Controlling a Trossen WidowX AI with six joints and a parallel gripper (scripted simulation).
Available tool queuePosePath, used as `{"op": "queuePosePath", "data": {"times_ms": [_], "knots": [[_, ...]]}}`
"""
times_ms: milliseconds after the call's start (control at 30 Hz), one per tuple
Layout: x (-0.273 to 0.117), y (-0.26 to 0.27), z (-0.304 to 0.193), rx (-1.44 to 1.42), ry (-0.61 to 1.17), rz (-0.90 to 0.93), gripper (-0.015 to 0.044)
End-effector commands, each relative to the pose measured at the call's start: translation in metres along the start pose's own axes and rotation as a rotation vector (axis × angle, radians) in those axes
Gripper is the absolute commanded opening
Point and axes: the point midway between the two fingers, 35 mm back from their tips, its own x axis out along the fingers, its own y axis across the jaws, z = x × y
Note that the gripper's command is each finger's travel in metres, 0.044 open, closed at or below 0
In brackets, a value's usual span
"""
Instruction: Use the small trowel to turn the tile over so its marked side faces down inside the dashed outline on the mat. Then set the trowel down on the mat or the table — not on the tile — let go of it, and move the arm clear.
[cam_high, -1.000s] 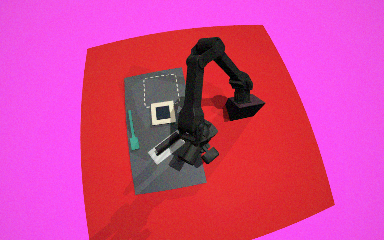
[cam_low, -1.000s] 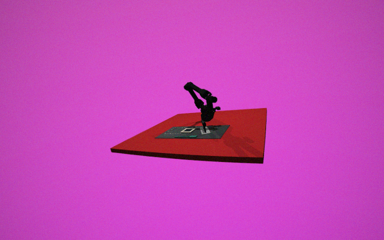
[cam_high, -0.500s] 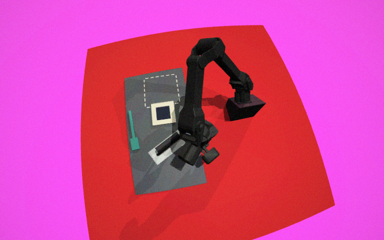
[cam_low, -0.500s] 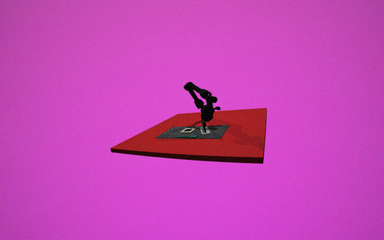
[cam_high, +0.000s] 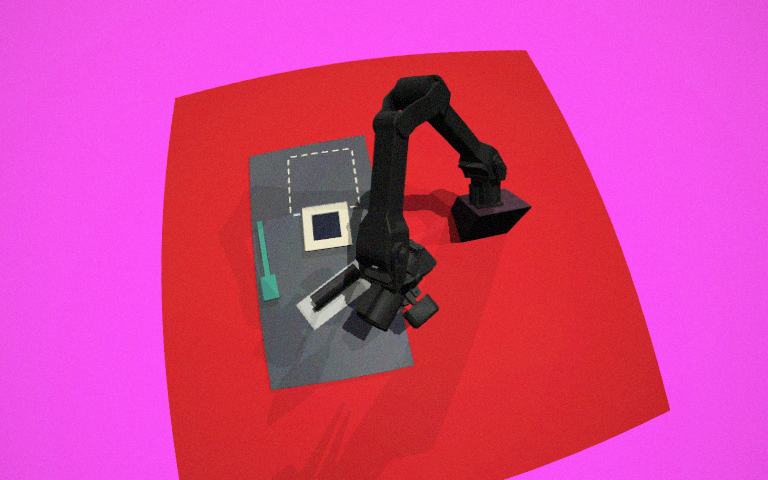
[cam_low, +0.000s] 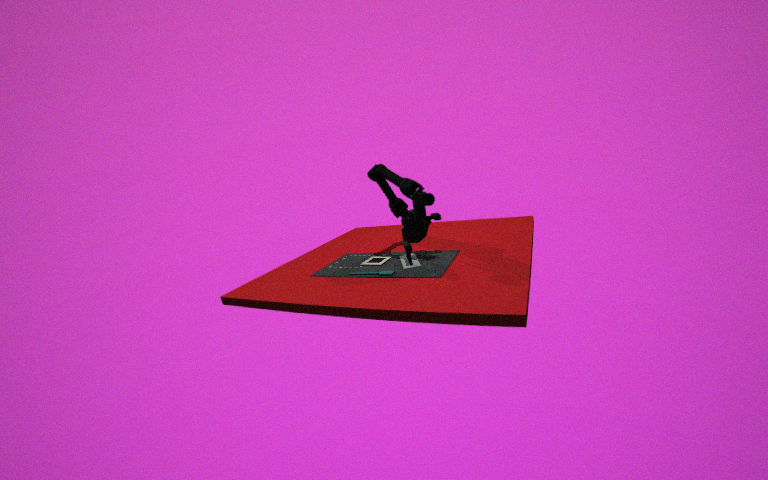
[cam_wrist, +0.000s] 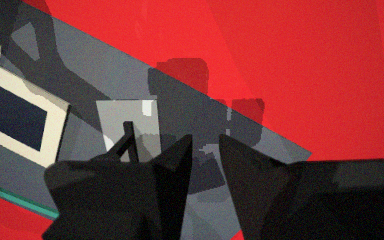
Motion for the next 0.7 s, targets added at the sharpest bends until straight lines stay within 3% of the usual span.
{"op": "queuePosePath", "data": {"times_ms": [0,500,633,667], "knots": [[0.0000,0.0000,0.0000,0.000,0.000,0.000,0.0100],[0.0000,0.0000,0.0000,0.000,0.000,0.000,0.0100],[0.0000,0.0000,0.0000,0.000,0.000,0.000,0.0000],[0.0000,0.0000,0.0000,0.000,0.000,0.000,0.0000]]}}
